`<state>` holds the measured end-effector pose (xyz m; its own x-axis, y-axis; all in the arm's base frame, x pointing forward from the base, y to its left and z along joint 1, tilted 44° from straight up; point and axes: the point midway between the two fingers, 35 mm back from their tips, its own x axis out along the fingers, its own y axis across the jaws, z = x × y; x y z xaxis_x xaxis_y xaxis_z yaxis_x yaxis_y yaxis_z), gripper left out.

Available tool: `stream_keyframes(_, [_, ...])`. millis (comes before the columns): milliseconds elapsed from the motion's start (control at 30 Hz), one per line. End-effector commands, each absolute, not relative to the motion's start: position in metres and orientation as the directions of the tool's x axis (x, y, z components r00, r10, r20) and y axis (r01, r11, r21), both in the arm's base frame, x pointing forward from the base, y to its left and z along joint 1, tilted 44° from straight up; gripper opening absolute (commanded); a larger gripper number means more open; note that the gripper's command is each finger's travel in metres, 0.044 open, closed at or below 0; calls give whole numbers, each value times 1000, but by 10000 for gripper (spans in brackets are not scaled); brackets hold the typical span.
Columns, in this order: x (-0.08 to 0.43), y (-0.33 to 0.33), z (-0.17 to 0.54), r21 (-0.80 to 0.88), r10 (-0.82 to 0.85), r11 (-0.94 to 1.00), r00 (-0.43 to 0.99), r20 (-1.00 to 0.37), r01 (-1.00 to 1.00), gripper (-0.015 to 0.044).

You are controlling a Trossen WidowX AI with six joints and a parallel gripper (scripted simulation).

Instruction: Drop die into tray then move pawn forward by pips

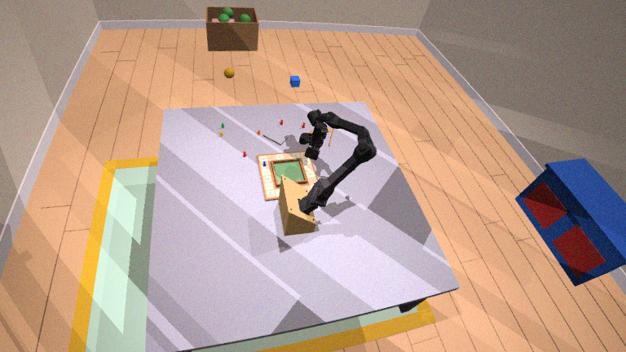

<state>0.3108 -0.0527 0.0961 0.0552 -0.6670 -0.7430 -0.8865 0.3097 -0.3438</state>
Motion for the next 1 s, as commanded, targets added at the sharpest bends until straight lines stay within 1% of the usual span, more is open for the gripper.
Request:
stream_keyframes(0, [307,-31,69,-268,-662,230,52,-748,-936,0])
stream_keyframes(400, [285,17,0,-16,-684,-58,52,-728,-998,0])
stream_keyframes(633, [283,19,-4,0,-682,-72,49,-730,-997,0])
stream_keyframes(733, [281,16,-7,27,-631,-52,12,-776,-998,0])
stream_keyframes(967, [276,13,-13,83,-447,-24,-64,-892,-996,0])
